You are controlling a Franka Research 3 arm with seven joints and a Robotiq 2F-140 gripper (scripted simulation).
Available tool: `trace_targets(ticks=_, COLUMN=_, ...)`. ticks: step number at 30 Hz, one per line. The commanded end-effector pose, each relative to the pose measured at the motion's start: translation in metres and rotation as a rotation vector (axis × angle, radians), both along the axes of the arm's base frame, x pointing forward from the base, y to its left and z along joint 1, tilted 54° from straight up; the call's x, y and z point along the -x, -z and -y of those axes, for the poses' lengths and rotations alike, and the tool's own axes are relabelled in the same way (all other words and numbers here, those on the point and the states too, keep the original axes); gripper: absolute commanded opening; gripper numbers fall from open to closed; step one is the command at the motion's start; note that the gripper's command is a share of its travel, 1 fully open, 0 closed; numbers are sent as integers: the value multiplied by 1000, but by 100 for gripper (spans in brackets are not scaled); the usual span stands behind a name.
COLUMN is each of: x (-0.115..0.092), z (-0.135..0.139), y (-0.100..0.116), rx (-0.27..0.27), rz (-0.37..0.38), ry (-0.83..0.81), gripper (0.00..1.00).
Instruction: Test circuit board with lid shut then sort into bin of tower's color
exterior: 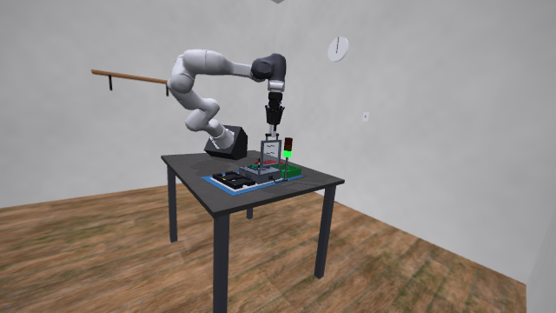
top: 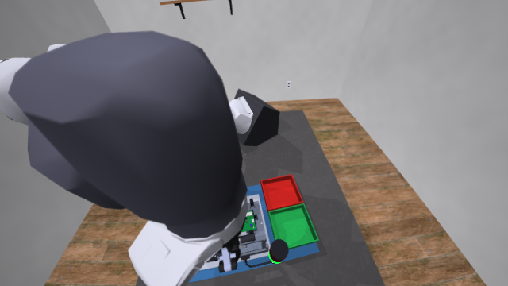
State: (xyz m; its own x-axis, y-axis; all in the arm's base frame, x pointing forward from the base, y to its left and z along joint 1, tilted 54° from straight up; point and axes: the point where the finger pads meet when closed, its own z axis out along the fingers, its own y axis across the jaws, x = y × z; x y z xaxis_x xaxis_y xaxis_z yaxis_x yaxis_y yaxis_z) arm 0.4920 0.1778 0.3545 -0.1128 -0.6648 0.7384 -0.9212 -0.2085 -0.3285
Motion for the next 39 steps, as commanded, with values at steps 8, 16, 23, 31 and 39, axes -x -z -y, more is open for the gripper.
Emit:
trace_targets(ticks=8, x=-6, z=-3, y=-2, rx=-2, rz=9, ry=-15, gripper=0)
trace_targets(ticks=16, x=-6, z=-3, y=-2, rx=-2, rz=9, ry=-15, gripper=0)
trace_targets(ticks=23, x=-6, z=-3, y=-2, rx=-2, rz=9, ry=-15, gripper=0)
trace_targets(ticks=31, x=-6, z=-3, y=-2, rx=-2, rz=9, ry=-15, gripper=0)
trace_targets(ticks=39, x=-6, z=-3, y=-2, rx=-2, rz=9, ry=-15, gripper=16)
